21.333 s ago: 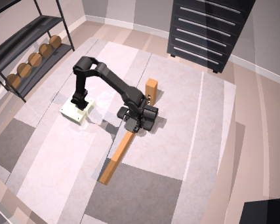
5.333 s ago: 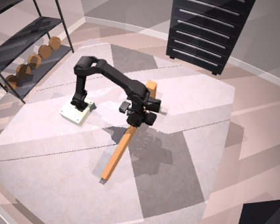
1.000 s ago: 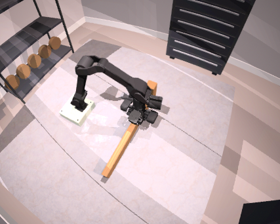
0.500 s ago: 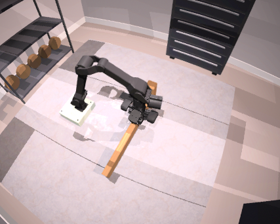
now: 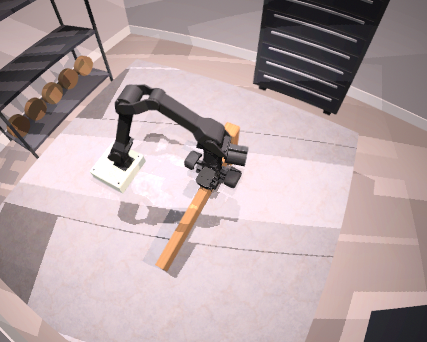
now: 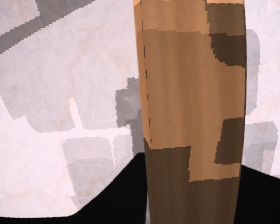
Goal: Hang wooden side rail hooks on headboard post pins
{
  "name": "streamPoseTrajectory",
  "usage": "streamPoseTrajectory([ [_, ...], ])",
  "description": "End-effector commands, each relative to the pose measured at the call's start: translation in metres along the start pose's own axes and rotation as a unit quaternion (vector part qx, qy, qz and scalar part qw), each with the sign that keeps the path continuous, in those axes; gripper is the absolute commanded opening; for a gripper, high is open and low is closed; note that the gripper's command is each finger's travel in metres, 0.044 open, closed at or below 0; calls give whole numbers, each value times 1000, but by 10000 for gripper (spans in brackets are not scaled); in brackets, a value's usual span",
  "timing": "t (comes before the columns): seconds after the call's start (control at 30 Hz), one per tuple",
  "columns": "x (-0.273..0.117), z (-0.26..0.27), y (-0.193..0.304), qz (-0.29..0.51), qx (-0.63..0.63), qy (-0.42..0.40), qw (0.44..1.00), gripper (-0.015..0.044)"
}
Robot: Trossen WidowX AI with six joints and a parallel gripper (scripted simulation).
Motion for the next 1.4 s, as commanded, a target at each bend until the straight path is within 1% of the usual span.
streamPoseTrajectory([
  [0.0,-2,-1,1,3,1,-4,1000,0],
  [1.37,-6,-1,5,3,1,-4,1000,0],
])
Point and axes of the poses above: the point midway between the two fingers, 35 mm back from their tips, its own x axis out along the fingers, its own z axis across the jaws, y = z × x, the point moved 9 cm from there along -x, back along the fingers, and after that the axes turned 15 degrees about x, right-handed, at the moved point
